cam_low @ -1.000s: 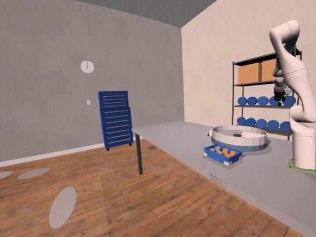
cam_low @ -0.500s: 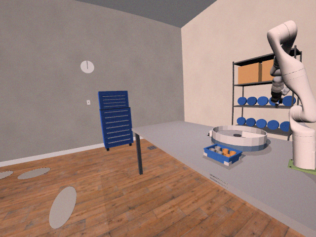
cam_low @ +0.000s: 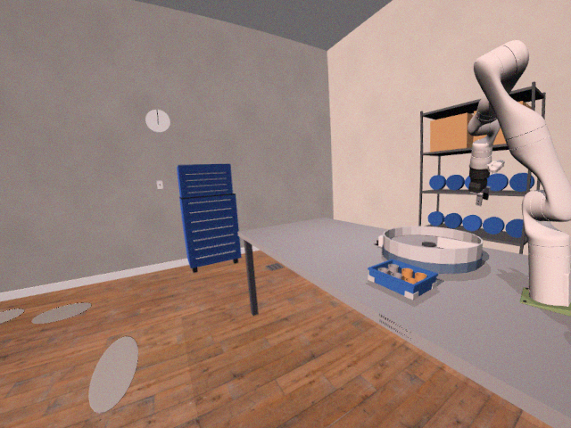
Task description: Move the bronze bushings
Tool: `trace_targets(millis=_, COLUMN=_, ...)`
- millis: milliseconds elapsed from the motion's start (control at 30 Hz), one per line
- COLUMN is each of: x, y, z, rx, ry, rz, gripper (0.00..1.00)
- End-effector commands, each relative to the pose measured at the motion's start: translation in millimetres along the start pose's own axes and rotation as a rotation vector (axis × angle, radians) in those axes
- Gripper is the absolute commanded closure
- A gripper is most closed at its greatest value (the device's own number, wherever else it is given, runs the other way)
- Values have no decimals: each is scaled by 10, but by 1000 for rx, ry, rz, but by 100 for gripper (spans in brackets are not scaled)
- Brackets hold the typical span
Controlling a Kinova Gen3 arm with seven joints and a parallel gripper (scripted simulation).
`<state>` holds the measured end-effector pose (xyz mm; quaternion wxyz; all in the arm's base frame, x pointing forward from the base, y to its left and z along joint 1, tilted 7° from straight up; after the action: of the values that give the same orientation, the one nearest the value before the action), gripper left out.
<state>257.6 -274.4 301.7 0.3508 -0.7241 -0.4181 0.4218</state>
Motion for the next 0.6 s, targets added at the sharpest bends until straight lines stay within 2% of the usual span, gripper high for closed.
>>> trace_targets(millis=0, x=293, y=-79, z=-49, rx=35, ry=-27, rz=-56, gripper=0)
trace_targets(millis=200, x=817, y=-171, z=-24, rx=102, ry=-58, rz=-170, gripper=0)
trace_targets(millis=267, x=817, y=-171, z=-24, rx=102, ry=-58, rz=-170, gripper=0)
trace_targets(millis=567, x=1398, y=-325, z=44, rx=187, ry=-94, rz=-300, gripper=0)
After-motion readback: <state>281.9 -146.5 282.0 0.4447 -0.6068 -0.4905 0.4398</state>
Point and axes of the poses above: the point where the finger pads meet when closed, its own y axis out along the fingers, its own x axis across the jaws, z = x × y, the point moved 1 cm from there along -y, back along the fingers, and after that the axes turned 7 degrees about y, right-handed, at the moved point
